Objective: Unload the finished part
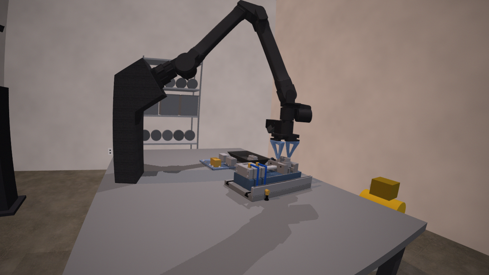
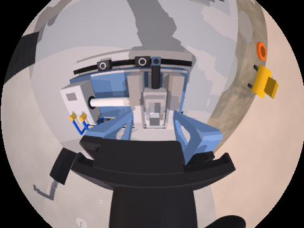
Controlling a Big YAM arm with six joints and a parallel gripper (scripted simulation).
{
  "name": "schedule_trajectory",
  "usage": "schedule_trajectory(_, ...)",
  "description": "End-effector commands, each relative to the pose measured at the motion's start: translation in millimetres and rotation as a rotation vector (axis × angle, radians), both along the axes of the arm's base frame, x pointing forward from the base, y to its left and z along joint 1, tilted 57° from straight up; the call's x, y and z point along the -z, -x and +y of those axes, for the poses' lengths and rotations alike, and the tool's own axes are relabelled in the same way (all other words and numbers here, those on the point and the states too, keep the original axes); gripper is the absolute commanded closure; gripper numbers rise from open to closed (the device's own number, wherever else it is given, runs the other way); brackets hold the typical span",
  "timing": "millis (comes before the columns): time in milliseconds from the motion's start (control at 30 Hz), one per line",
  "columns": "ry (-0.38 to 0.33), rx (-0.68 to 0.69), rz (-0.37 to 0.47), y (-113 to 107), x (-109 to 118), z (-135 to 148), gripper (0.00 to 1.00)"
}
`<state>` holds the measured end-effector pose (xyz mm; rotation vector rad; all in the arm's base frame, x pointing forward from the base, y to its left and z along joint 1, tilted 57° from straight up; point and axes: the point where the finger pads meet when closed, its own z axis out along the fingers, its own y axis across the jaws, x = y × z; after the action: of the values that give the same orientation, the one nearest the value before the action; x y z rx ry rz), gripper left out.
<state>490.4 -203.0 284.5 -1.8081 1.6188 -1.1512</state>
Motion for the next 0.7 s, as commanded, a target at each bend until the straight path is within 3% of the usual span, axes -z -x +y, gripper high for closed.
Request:
schedule_trajectory(0,0.01,-0.007,-0.042,-9.1,-19.1,3.8,0.36)
schedule_trajectory(667,0.008,-0.006,-0.039,-13.5,-14.7,1.7,0.36)
